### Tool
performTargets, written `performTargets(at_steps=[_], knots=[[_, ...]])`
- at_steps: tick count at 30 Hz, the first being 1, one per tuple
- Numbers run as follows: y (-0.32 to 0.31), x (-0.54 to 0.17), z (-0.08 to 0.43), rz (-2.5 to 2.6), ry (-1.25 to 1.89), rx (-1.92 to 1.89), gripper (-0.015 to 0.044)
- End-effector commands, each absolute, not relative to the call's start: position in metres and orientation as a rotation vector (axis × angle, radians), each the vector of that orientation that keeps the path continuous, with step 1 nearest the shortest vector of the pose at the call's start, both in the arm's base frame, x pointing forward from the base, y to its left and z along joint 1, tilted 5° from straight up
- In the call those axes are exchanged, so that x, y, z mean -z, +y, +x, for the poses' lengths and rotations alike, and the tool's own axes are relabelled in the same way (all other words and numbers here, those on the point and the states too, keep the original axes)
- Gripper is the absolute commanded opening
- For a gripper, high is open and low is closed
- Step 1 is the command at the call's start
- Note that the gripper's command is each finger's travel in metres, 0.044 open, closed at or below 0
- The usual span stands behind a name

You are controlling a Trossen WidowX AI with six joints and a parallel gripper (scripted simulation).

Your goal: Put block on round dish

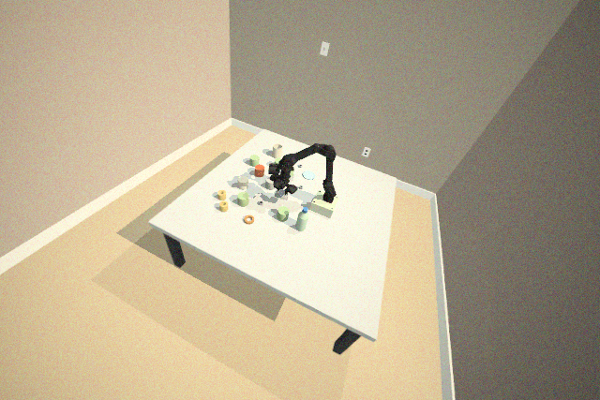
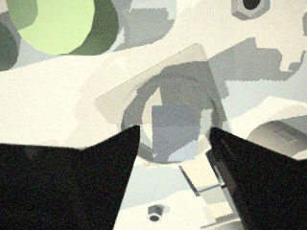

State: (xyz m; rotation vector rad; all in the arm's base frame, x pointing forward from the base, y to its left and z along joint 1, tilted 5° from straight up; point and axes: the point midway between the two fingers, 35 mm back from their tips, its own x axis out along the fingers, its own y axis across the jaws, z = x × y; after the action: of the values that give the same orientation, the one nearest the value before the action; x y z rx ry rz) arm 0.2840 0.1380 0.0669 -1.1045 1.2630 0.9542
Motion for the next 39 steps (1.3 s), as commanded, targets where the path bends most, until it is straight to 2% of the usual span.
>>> performTargets(at_steps=[1,5,12,16,31,39], knots=[[0.138,-0.061,0.283,-1.106,1.269,-0.967,0.026],[0.138,-0.061,0.283,-1.106,1.269,-0.967,0.0155],[0.138,-0.061,0.283,-1.106,1.269,-0.967,0.0108],[0.139,-0.069,0.283,-1.106,1.268,-0.967,0.0003],[0.142,-0.152,0.276,-1.105,1.268,-0.967,0.0],[0.129,-0.153,0.283,-1.102,1.269,-0.962,0.0]])
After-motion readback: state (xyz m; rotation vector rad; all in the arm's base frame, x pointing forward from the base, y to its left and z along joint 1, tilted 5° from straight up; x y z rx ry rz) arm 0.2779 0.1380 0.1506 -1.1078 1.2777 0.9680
